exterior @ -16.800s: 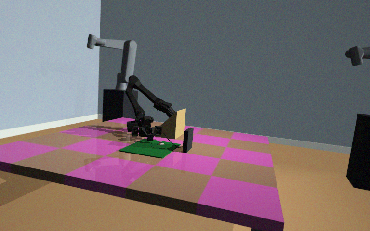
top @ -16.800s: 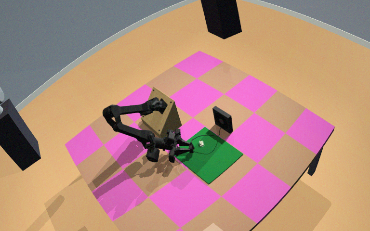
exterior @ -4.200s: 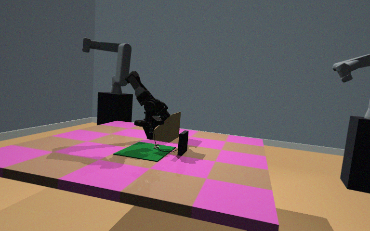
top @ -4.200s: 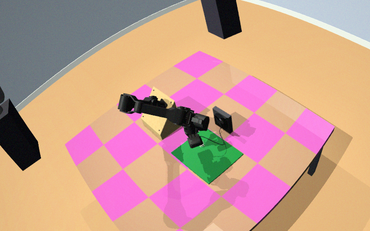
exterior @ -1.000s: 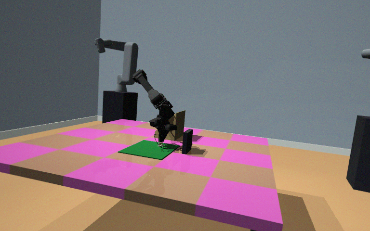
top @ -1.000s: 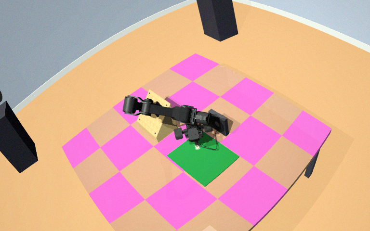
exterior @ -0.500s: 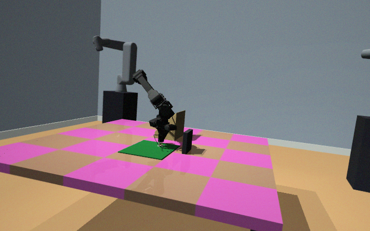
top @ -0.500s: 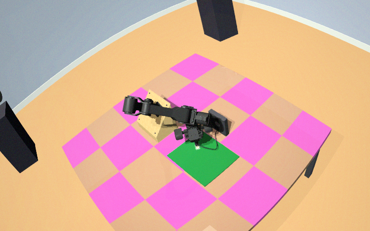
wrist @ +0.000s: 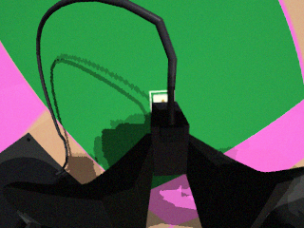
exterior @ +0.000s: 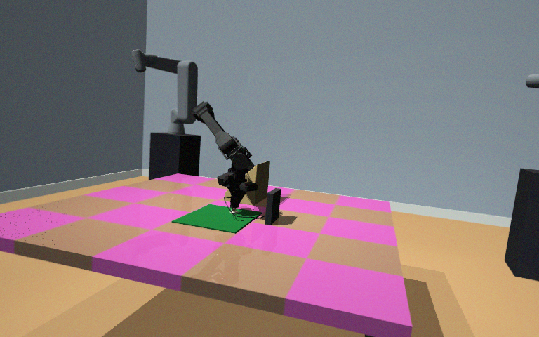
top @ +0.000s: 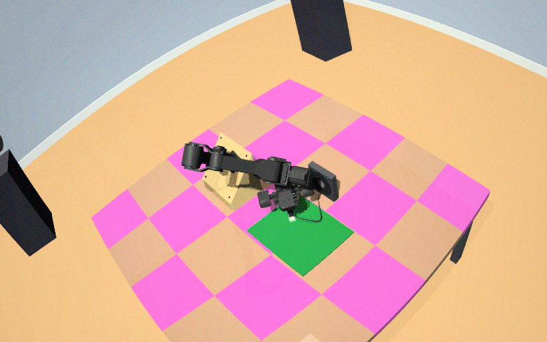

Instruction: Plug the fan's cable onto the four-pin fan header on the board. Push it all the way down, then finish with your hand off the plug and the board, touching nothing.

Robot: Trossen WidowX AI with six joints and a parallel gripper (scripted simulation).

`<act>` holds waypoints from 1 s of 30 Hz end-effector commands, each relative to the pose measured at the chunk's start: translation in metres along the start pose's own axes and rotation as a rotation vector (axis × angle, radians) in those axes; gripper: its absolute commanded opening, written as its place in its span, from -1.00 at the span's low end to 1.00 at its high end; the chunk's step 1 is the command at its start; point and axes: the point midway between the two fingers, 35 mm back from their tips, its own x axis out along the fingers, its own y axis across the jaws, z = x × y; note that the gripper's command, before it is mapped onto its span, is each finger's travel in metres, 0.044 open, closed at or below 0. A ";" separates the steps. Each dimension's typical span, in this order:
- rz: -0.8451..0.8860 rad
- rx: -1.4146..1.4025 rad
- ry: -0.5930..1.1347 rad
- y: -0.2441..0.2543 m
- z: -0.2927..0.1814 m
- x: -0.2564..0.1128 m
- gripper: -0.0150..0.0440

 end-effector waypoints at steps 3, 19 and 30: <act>-0.003 -0.004 -0.006 0.000 0.000 0.002 -0.49; -0.003 -0.004 -0.006 -0.001 0.000 0.005 -0.49; -0.004 -0.004 -0.006 -0.001 0.000 0.013 -0.49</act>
